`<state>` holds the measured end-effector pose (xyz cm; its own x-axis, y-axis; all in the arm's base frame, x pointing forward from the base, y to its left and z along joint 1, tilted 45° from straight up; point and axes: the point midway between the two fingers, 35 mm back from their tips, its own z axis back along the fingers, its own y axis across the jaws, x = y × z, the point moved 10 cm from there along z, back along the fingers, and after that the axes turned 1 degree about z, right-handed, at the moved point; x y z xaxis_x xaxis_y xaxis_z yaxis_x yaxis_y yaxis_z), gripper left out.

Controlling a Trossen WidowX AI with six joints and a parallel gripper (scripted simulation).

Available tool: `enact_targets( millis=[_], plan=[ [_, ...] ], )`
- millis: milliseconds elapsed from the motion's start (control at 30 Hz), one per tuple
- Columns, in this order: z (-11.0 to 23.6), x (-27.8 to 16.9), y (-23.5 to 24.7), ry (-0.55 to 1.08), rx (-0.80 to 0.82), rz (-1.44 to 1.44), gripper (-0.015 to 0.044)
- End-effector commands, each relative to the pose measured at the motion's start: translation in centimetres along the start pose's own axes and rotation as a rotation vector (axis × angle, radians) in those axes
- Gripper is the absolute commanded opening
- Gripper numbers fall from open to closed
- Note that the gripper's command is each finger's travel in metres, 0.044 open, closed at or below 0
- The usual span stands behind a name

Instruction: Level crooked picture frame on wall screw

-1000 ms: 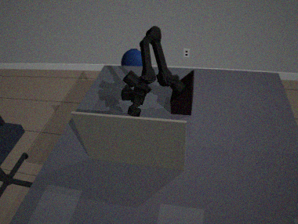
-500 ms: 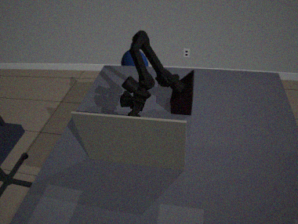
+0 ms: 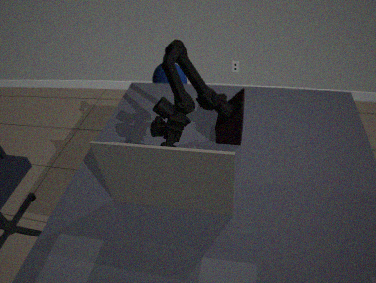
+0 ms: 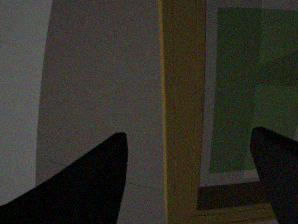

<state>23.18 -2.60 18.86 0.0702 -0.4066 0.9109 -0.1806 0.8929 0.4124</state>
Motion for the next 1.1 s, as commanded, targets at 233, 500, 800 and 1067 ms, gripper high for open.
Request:
enact_targets(
  millis=[233,500,800,1067],
  plan=[
    [-1.8,0.1,0.0,-0.003,-0.003,-0.002,0.026],
    [-3.1,0.0,0.0,-0.004,-0.002,-0.002,0.026],
    [-3.5,0.0,0.0,-0.004,-0.002,-0.002,0.026],
    [-3.5,0.0,0.0,-0.004,-0.002,-0.002,0.026]
  ],
)
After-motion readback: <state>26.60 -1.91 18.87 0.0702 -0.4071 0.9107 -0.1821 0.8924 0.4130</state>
